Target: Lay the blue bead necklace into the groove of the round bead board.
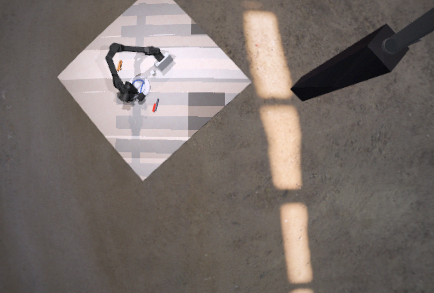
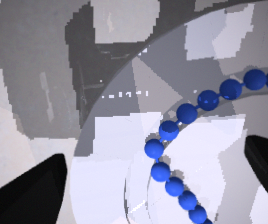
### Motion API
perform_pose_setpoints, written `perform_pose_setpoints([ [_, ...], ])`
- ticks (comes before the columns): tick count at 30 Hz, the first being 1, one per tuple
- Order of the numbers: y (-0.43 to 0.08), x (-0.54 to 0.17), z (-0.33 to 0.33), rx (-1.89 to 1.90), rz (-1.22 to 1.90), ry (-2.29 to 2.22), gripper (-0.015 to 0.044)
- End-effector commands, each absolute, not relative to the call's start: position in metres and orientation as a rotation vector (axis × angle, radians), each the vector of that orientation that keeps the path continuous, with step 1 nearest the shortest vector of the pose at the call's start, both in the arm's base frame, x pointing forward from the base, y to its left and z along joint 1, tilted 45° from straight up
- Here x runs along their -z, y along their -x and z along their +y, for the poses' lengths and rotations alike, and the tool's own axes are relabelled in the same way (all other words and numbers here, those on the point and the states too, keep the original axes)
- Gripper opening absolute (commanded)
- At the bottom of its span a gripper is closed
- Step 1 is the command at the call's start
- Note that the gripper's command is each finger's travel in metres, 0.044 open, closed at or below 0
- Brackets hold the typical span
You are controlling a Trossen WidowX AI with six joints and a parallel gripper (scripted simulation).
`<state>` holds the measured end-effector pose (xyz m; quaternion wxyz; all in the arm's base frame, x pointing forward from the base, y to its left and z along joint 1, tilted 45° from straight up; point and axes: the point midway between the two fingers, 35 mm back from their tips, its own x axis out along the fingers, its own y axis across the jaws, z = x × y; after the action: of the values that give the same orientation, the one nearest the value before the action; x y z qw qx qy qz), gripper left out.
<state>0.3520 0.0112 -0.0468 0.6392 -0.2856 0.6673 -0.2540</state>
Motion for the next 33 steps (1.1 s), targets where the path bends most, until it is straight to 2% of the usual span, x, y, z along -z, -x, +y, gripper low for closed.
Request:
perform_pose_setpoints([
  [1, -0.352, 0.043, 0.015, 0.58, 1.518, 0.651, 0.044],
  [12, -0.352, 0.043, 0.015, 0.58, 1.518, 0.651, 0.044],
  [18, -0.341, 0.022, 0.034, 0.274, 1.649, 0.954, 0.0282],
  [24, -0.34, 0.021, 0.034, 0.261, 1.654, 0.967, 0.0125],
  [33, -0.341, 0.027, 0.029, 0.266, 1.649, 0.959, 0.012],
])
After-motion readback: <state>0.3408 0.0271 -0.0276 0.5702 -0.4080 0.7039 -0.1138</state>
